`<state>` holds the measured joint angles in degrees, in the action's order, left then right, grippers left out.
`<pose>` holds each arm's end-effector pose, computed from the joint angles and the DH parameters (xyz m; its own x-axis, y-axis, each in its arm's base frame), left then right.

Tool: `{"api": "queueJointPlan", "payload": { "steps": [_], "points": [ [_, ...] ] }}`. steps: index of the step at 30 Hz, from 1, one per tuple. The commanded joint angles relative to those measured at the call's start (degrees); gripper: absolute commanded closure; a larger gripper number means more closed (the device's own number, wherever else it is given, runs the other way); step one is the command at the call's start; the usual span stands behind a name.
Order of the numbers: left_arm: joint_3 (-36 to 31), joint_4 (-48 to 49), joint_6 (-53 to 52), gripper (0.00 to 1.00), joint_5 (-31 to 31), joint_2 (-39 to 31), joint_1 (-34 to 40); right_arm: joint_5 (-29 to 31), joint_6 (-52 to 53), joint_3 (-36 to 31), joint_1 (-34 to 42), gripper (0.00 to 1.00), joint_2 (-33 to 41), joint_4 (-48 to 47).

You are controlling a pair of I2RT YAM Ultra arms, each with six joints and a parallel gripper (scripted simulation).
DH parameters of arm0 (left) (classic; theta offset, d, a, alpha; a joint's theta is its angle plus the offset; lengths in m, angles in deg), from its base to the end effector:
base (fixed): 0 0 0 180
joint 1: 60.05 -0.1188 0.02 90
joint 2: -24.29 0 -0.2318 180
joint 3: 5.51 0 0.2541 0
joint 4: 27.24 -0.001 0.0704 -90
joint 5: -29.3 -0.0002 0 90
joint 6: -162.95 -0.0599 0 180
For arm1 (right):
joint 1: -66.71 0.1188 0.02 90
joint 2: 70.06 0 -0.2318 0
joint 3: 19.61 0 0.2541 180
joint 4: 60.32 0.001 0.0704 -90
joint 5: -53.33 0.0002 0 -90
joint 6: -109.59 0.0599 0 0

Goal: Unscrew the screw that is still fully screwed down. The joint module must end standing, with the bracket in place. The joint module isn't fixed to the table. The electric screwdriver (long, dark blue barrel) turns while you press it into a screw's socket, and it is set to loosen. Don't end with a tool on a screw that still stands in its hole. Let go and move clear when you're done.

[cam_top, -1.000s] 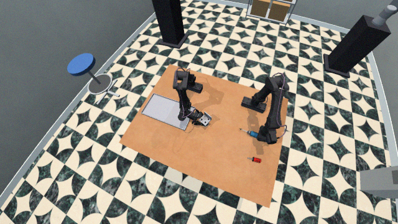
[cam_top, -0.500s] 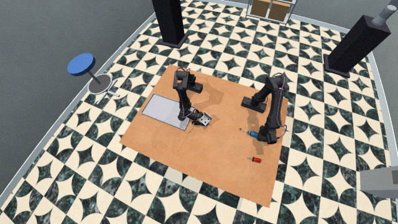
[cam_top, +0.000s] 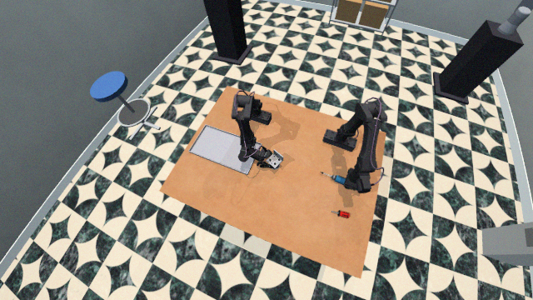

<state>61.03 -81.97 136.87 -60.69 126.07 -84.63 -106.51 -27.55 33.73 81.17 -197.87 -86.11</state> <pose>0.2494 0.1152 0.0688 -0.0262 -0.9997 -0.0004 -0.9997 0.0262 -0.0004 0.2666 0.1279 -0.0114 0.0083 -0.2587 -0.9659 -0.9999 -0.0157 -0.0044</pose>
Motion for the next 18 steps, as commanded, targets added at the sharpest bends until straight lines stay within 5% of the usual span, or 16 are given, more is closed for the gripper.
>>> {"api": "queueJointPlan", "payload": {
  "steps": [1, 18],
  "points": [
    [0.24, 0.06, -0.05, 0.35, -0.02, -0.57, 0.32, -0.43, 0.04, 0.51, 0.08, 0.41, 0.59, 0.1],
    [4.33, -6.66, -0.39, 0.35, -0.08, -4.68, 0.8, -0.43, 0.04, 0.51, 0.08, 0.41, 0.59, 0.1]
  ]
}}
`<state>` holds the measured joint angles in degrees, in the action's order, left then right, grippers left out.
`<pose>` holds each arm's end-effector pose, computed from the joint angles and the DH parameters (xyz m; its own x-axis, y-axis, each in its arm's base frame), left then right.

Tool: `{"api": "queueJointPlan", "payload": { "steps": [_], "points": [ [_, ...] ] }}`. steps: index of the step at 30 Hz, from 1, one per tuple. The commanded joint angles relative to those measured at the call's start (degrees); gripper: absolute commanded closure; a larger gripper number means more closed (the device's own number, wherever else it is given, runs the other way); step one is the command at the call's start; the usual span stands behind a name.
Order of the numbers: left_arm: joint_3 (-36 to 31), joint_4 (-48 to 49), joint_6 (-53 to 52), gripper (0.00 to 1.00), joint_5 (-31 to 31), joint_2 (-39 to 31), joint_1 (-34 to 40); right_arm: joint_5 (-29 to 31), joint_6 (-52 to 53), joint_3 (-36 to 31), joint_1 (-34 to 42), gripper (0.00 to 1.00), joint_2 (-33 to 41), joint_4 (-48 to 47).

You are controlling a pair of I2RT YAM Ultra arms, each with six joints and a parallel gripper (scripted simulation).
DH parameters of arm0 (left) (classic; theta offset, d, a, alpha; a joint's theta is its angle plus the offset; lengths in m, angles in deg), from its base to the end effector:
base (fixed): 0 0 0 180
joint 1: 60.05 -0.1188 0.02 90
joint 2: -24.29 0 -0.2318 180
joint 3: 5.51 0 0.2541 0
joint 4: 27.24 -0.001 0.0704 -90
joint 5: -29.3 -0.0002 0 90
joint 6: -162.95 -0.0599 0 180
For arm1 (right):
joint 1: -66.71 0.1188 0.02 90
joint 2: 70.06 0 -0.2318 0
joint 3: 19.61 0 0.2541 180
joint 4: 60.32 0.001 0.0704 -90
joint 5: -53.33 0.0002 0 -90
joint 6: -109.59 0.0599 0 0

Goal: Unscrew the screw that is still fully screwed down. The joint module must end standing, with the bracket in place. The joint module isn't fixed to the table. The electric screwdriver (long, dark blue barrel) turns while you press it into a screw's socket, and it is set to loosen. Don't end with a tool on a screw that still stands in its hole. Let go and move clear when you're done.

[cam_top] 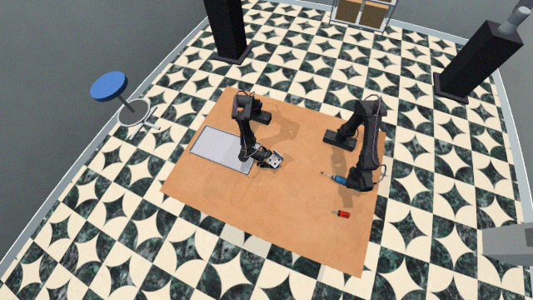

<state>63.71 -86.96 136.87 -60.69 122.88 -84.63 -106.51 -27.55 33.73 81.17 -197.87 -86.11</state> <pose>0.2523 0.1165 0.0931 -0.0261 -0.9996 -0.0071 -0.9996 0.0262 -0.0142 0.2666 0.1279 -0.0114 0.0083 -0.2587 -0.9659 -0.9999 -0.0157 -0.0044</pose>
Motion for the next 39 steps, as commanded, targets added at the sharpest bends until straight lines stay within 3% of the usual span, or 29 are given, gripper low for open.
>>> {"api": "queueJointPlan", "payload": {
  "steps": [1, 13, 35, 36, 39],
  "points": [
    [1.64, -1.68, -0.39, 0.35, -0.08, -1.49, 0.8, -0.43, 0.04, 0.51, 0.08, 0.41, 0.59, 0.1],
    [5.0, -7.58, -0.58, 0.35, -0.05, -3.98, 0.65, -0.43, 0.04, 0.51, 0.08, 0.41, 0.59, 0.1],
    [6.18, -9.42, -0.56, 0.35, -0.04, -4.56, 0.56, -0.43, 0.04, 0.51, 0.08, 0.41, 0.59, 0.1],
    [6.19, -9.43, -0.56, 0.35, -0.04, -4.56, 0.56, -0.43, 0.04, 0.51, 0.08, 0.32, 0.59, 0.1],
    [6.18, -9.42, -0.55, 0.35, -0.04, -4.56, 0.57, -0.43, 0.04, 0.51, 0.08, 0.32, 0.59, 0.1]
  ]
}}
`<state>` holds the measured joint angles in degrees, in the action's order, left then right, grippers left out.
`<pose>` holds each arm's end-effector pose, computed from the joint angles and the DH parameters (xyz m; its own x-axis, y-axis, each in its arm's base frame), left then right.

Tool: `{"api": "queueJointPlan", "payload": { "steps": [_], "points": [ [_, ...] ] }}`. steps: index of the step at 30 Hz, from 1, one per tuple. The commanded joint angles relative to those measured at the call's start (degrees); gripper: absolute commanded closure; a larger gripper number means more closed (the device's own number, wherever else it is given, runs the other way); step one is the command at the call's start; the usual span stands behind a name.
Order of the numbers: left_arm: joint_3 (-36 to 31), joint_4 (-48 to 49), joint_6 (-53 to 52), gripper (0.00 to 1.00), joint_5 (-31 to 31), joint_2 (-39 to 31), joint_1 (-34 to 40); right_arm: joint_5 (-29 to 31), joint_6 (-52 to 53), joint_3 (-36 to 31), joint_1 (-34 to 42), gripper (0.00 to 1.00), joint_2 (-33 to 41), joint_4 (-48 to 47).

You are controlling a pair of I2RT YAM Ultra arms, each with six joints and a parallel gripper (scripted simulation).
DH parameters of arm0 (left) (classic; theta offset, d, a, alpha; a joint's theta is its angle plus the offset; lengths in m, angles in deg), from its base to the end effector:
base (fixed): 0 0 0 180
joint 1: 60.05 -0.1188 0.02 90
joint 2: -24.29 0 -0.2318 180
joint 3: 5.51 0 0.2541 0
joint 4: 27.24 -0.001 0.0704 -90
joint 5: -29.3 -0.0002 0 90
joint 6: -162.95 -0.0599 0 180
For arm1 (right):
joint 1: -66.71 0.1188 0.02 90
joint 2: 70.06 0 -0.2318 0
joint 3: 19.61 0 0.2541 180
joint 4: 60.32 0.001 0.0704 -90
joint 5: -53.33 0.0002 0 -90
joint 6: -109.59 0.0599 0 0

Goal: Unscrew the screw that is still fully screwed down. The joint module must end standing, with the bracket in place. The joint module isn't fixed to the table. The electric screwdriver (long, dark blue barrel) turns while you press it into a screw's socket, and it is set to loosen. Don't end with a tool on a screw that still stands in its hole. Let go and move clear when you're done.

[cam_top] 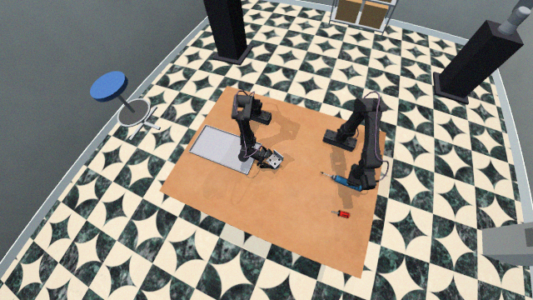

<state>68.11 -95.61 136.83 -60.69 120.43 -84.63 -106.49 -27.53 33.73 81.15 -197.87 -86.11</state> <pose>0.2517 0.1163 0.1217 -0.0268 -0.9996 0.0067 -0.9995 0.0269 0.0140 0.2667 0.1278 -0.0114 0.0079 -0.2590 -0.9658 -0.9999 -0.0151 -0.0041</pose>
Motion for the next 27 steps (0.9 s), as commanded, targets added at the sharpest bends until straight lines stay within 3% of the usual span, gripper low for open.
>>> {"api": "queueJointPlan", "payload": {
  "steps": [1, 13, 14, 27],
  "points": [
    [1.79, -0.74, -0.51, 0.35, -0.04, -2.11, 0.57, -0.45, 0.01, 0.51, 0.1, 0.32, 0.59, 0.1],
    [1.79, -0.64, -0.51, 0.35, -0.04, -2.12, 0.57, -0.45, 0.01, 0.51, 0.1, 0.32, 0.59, 0.1],
    [1.79, -0.64, -0.51, 0.35, -0.04, -2.12, 0.57, -0.45, 0.01, 0.51, 0.1, 0.23, 0.59, 0.1],
    [1.79, -0.64, -0.51, 0.35, -0.04, -2.12, 0.57, -0.45, 0.01, 0.51, 0.1, 0.23, 0.59, 0.1]
  ]
}}
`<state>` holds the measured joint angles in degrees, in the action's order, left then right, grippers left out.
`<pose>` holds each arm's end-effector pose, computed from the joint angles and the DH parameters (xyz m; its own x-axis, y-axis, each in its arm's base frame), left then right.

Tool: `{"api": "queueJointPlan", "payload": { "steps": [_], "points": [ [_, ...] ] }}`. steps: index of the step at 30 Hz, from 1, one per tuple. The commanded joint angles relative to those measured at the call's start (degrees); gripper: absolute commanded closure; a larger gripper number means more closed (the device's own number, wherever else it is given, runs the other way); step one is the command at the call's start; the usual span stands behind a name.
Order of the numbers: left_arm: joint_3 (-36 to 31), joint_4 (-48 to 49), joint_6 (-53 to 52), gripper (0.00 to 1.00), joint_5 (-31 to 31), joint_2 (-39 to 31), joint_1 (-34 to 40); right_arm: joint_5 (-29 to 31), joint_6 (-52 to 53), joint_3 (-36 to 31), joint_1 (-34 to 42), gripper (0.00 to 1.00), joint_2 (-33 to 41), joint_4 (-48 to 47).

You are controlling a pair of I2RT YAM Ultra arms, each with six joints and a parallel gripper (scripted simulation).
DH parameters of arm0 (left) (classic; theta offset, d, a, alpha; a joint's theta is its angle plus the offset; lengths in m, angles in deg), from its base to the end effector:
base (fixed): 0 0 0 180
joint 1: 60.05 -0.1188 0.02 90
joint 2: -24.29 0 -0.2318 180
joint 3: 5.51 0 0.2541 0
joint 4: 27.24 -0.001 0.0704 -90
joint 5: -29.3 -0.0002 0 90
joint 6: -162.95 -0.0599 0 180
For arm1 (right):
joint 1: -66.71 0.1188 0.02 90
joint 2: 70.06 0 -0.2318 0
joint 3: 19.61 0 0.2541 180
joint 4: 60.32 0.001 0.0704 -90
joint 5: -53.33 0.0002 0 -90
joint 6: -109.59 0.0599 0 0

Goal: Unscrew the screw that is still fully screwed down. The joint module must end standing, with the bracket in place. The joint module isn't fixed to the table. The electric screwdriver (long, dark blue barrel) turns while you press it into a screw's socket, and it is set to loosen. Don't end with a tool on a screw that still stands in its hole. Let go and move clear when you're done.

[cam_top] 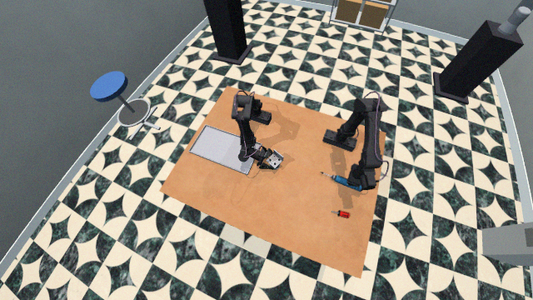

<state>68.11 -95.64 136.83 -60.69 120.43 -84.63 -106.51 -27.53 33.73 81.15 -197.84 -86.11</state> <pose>0.2517 0.1162 0.1217 -0.0268 -0.9996 0.0069 -0.9995 0.0269 0.0145 0.2667 0.1278 -0.0113 0.0084 -0.2586 -0.9659 -0.9999 -0.0153 -0.0046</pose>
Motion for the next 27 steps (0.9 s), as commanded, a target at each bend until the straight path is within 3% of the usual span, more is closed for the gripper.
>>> {"api": "queueJointPlan", "payload": {
  "steps": [1, 3, 4, 27],
  "points": [
    [1.79, -0.62, -0.51, 0.35, -0.04, -2.12, 0.57, -0.43, 0.01, 0.51, 0.1, 0.23, 0.57, 0.1],
    [1.79, -0.62, -0.51, 0.35, -0.04, -2.12, 0.57, -0.43, 0.01, 0.51, 0.1, 0.23, 0.57, 0.1],
    [1.79, -0.62, -0.51, 0.35, -0.04, -2.12, 0.57, -0.43, 0.01, 0.51, 0.1, 0.14, 0.57, 0.1],
    [1.79, -0.62, -0.51, 0.35, -0.04, -2.12, 0.57, -0.43, 0.01, 0.51, 0.1, 0.14, 0.57, 0.1]
  ]
}}
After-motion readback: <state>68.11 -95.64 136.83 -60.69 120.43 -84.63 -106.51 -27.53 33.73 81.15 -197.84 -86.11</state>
